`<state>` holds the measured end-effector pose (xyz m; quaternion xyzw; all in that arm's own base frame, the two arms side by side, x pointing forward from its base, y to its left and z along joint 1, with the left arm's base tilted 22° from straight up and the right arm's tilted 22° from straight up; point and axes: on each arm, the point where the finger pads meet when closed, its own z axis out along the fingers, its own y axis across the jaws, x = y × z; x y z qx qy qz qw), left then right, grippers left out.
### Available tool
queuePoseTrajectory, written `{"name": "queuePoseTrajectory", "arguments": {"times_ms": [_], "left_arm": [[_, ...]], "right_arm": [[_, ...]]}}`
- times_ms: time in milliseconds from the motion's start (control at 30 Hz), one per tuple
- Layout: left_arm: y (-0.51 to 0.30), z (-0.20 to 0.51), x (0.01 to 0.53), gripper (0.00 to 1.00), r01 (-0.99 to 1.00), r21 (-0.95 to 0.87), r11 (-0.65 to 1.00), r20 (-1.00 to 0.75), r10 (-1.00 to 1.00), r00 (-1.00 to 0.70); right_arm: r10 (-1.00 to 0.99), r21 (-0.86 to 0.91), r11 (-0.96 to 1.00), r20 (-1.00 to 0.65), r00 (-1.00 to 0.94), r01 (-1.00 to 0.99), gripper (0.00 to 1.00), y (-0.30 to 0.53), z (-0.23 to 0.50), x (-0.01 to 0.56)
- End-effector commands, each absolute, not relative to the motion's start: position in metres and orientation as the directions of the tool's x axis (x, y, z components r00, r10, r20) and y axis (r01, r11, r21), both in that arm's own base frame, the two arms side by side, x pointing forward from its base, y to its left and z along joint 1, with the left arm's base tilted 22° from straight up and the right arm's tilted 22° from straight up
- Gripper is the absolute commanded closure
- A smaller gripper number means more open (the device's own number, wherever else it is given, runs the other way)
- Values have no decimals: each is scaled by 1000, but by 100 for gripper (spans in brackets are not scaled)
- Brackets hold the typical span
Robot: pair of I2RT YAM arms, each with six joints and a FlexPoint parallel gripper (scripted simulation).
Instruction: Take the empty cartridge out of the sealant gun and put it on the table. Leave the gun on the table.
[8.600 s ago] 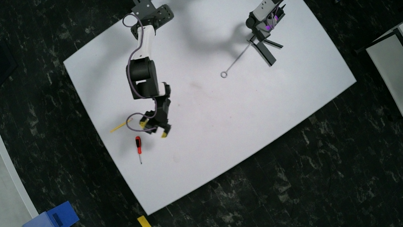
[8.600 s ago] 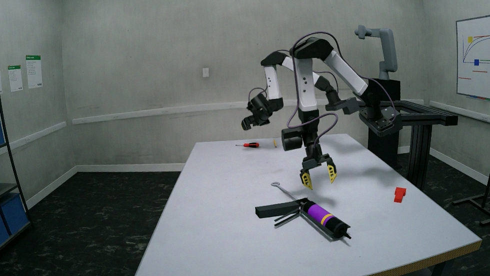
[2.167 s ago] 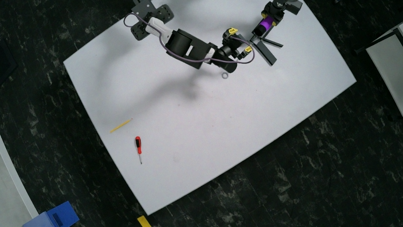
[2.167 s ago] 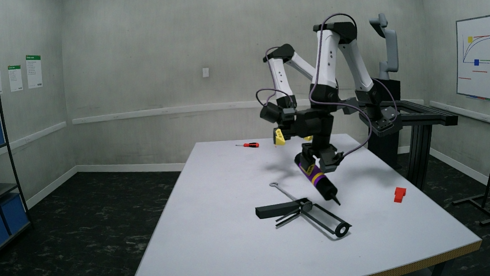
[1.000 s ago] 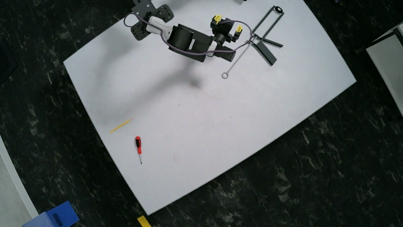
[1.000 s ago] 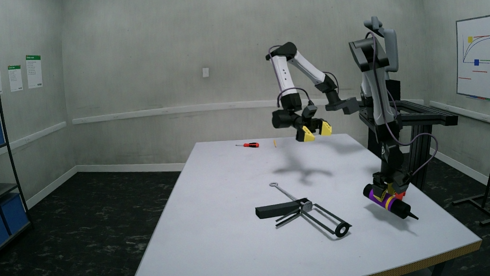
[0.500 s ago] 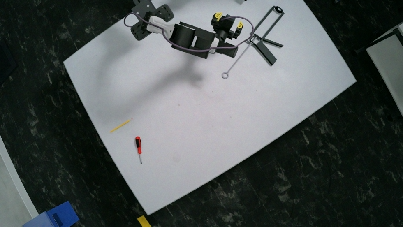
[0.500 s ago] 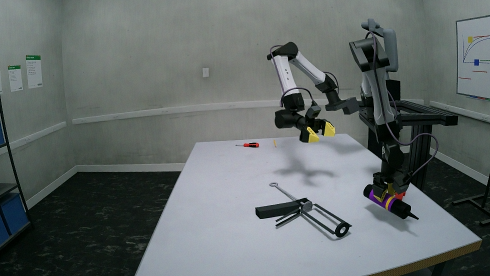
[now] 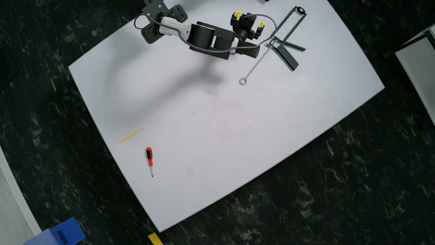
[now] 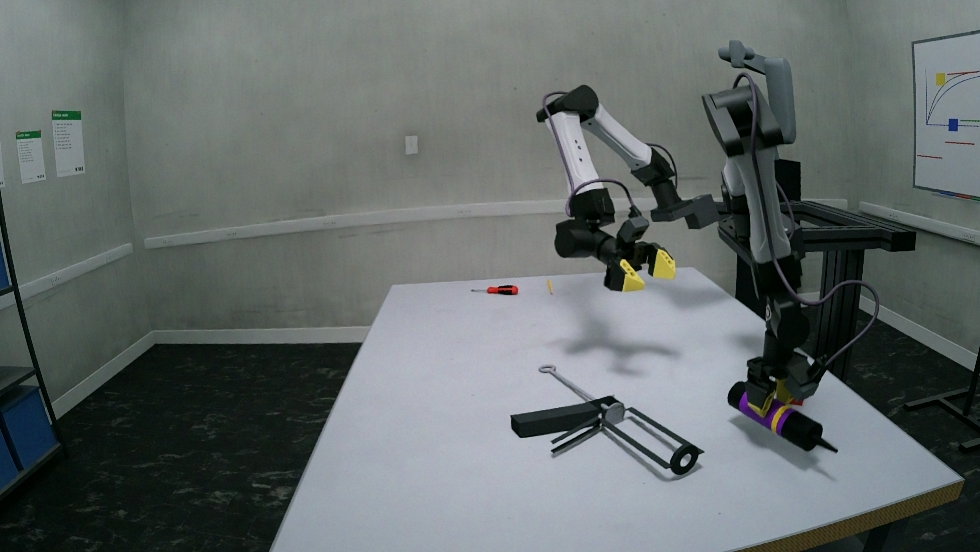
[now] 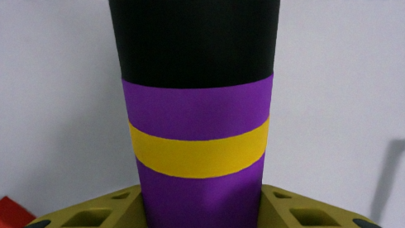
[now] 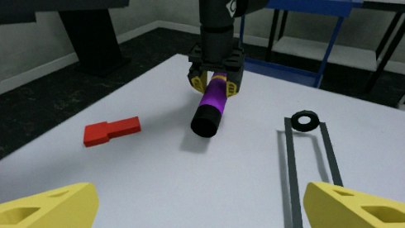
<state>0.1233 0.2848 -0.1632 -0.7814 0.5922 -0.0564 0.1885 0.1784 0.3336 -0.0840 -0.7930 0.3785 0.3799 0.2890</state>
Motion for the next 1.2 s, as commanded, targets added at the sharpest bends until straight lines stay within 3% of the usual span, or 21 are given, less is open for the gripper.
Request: {"name": "queuePoseTrajectory", "arguments": {"times_ms": [0,767,800,1167], "left_arm": [[302,-172,130,63,-900,-376,-223,-177,-936,305],[291,-197,133,63,-907,-354,-228,-114,-952,284],[294,-194,133,54,-907,-356,-226,-124,-950,285],[295,-194,133,35,-907,-356,-226,-124,-950,285]], "right_arm": [[-379,-207,-544,-804,459,-813,0,347,-86,185],[-423,-202,-540,-774,471,-817,0,369,-112,184],[-424,-201,-540,-774,470,-817,0,370,-113,184],[-433,-196,-538,-770,468,-820,0,377,-123,181]]}}
